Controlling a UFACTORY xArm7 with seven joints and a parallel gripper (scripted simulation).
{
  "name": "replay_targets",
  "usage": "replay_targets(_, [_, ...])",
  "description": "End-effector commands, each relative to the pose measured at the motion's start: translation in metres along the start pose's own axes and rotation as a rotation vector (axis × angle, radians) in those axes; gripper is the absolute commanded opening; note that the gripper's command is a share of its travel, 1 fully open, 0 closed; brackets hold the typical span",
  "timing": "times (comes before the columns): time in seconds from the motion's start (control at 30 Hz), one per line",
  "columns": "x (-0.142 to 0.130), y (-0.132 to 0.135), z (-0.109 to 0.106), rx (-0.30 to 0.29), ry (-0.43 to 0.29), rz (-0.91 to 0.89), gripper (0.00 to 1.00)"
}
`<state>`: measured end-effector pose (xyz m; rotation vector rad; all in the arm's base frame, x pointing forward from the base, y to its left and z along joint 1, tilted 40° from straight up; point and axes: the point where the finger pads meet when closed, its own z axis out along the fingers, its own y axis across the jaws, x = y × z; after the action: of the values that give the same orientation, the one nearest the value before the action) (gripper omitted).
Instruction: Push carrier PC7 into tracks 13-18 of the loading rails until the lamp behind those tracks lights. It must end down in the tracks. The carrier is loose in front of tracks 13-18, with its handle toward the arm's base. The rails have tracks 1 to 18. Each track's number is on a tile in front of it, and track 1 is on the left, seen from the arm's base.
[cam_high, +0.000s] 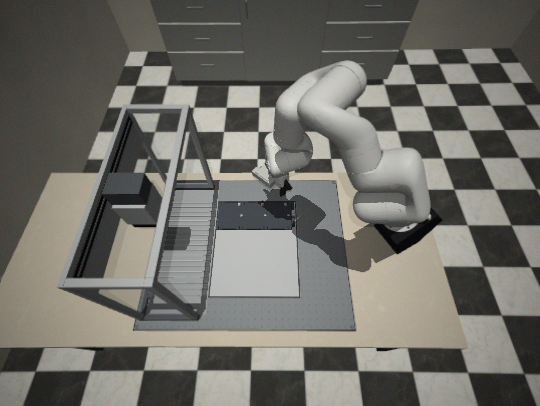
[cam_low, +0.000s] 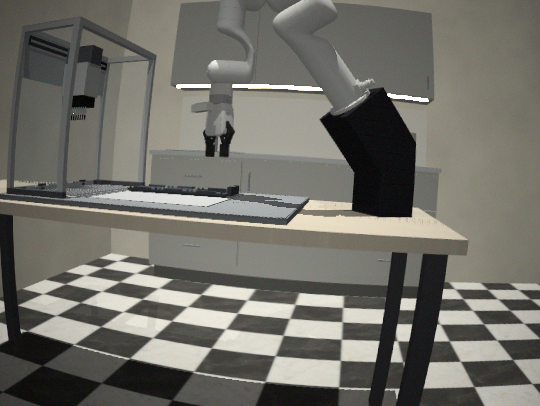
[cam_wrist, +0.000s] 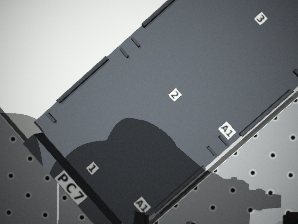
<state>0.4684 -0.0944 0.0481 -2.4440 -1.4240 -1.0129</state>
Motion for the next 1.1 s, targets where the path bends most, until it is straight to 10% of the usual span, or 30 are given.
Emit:
replay_targets(0.0, [-0.003, -0.021, -0.002, -0.016, 0.000, 0.146, 0.82])
replay_targets(0.77, [-0.019, -0.125, 0.000, -0.014, 0.006, 0.846, 0.82])
replay_targets(1.07, [-0.020, -0.127, 0.000, -0.014, 0.006, 0.850, 0.82])
